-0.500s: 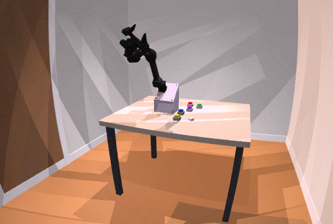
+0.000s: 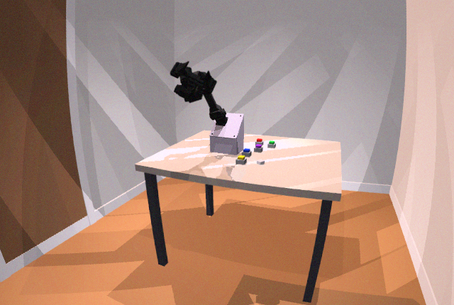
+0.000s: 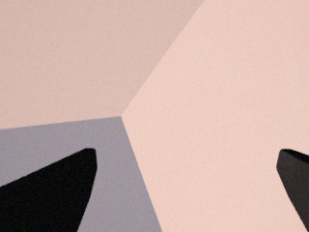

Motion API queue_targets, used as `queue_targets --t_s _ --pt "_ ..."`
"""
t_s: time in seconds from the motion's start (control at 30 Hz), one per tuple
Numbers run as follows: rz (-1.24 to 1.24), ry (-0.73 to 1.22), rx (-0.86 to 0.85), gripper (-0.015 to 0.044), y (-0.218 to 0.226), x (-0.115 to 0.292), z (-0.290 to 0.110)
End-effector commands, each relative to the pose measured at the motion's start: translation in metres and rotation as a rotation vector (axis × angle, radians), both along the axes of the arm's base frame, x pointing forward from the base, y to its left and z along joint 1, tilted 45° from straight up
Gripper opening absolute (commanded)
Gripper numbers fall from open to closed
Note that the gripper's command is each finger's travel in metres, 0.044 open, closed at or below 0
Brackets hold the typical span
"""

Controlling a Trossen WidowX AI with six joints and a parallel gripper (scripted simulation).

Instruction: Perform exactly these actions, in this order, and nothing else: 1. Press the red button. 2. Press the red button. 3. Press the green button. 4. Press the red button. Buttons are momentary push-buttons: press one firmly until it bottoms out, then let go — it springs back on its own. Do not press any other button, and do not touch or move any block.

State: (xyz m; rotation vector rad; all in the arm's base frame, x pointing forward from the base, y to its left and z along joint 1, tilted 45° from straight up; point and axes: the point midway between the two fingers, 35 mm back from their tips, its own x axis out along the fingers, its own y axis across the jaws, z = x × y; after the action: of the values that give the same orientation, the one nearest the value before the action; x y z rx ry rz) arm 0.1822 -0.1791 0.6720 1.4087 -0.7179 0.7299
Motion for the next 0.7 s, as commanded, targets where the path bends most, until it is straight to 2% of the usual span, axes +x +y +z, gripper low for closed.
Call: queue_targets --t_s 0.0,0.33,0.67 --pt "0.039 0.059 0.152 0.0400 -0.035 0.056 -0.032" --pt "0.059 0.277 0.383 0.0400 -0.065 0.175 -0.122" --pt "0.058 0.576 0.497 0.0400 -0.038 0.278 -0.231"
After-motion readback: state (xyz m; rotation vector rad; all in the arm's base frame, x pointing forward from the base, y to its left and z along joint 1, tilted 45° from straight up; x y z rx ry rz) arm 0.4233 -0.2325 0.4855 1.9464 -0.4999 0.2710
